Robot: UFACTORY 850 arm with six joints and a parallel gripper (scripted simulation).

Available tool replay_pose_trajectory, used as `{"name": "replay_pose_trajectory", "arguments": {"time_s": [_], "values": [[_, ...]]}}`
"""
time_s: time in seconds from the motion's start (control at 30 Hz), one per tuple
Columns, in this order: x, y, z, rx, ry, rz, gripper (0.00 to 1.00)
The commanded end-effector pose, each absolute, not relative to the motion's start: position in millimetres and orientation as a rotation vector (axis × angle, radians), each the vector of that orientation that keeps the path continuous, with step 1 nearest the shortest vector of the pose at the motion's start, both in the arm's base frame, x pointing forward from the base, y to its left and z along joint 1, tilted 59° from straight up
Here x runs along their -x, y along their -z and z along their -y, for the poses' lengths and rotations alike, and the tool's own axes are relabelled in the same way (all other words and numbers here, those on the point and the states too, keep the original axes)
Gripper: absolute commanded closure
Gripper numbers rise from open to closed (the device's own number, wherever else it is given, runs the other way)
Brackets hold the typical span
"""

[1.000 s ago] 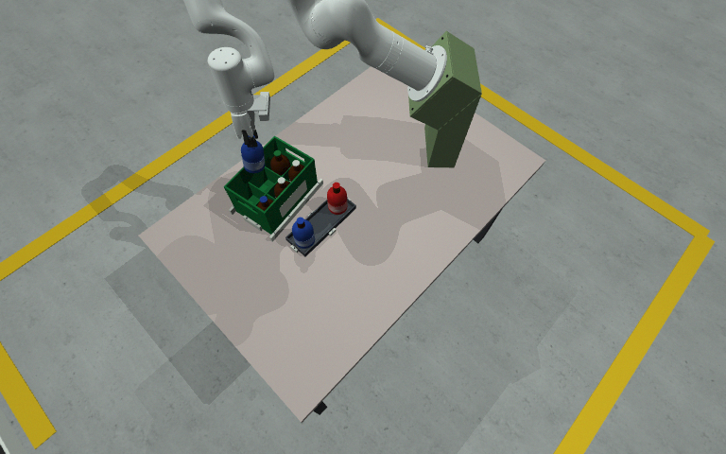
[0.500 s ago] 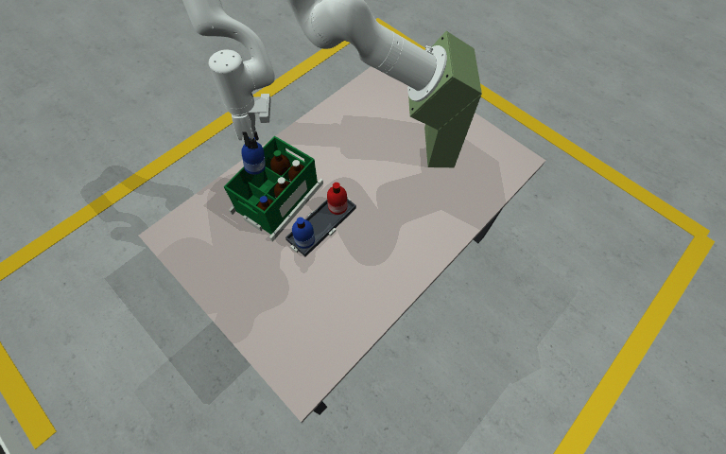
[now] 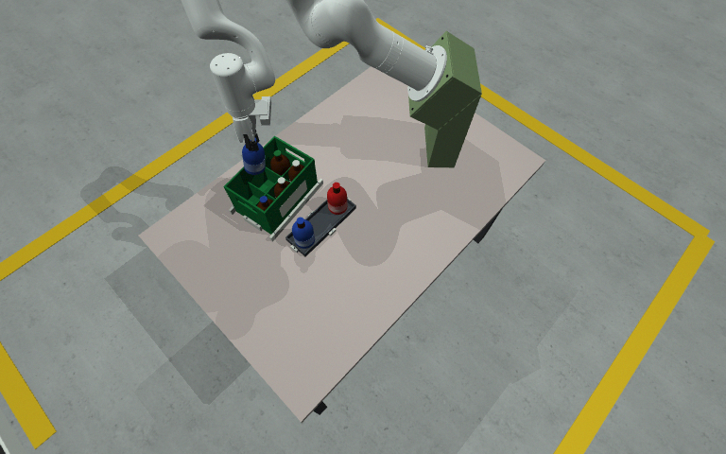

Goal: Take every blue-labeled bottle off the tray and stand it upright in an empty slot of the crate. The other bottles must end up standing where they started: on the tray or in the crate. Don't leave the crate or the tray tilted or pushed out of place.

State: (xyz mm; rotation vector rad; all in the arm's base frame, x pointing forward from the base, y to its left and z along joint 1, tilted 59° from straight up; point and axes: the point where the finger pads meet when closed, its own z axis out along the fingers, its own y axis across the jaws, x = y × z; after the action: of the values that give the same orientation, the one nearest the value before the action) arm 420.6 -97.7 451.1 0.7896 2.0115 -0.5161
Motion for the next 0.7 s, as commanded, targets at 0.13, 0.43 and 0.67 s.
{"name": "replay_pose_trajectory", "arguments": {"time_s": [0.13,0.43,0.67], "values": [[-426,-447,104,-0.79,0.517,-2.01,1.0],[-430,-443,108,-0.79,0.517,-2.01,1.0],[-435,-439,113,-0.79,0.517,-2.01,1.0]]}}
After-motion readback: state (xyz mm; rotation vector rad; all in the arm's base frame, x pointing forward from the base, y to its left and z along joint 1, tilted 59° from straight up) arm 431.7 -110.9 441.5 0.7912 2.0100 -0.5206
